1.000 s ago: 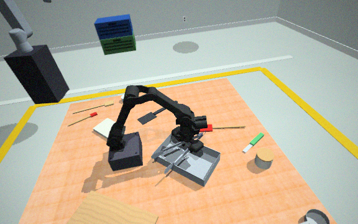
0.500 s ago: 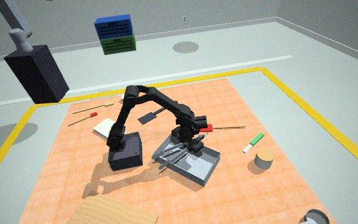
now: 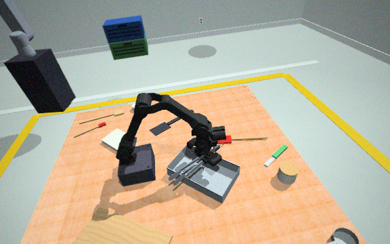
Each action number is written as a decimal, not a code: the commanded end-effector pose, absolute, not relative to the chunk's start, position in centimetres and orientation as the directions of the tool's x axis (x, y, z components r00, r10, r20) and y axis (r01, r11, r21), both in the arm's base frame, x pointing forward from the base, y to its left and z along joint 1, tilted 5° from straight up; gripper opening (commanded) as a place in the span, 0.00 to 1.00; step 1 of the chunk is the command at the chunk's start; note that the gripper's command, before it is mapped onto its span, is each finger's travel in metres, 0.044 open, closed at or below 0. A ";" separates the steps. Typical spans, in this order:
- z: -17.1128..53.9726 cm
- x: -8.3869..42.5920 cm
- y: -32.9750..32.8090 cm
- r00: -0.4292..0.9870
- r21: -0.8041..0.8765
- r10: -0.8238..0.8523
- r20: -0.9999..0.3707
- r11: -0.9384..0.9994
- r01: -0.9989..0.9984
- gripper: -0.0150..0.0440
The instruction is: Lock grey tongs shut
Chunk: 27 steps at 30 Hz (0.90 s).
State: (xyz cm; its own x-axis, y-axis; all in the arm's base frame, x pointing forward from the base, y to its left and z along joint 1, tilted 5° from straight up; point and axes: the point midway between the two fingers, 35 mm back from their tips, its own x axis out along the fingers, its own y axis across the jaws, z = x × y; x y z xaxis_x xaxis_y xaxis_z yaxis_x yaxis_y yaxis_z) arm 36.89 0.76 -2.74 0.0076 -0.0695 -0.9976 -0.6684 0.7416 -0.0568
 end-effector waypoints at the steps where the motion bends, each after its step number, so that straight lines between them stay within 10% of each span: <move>1: -2.7 36.9 0.8 0.009 -0.057 -0.068 -0.998 0.742 -0.668 0.35; 13: -2.7 36.9 0.8 0.009 -0.057 -0.068 -0.998 0.742 -0.668 0.01; 27: 8.6 37.1 1.6 0.005 -0.057 -0.072 -0.997 0.738 -0.672 0.00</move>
State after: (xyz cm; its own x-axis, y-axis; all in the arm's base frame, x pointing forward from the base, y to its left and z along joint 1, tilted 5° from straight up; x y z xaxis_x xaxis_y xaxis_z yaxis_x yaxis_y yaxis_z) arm 36.90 1.23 2.94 -0.0366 -0.0723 -0.9967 -0.6750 0.7373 -0.0287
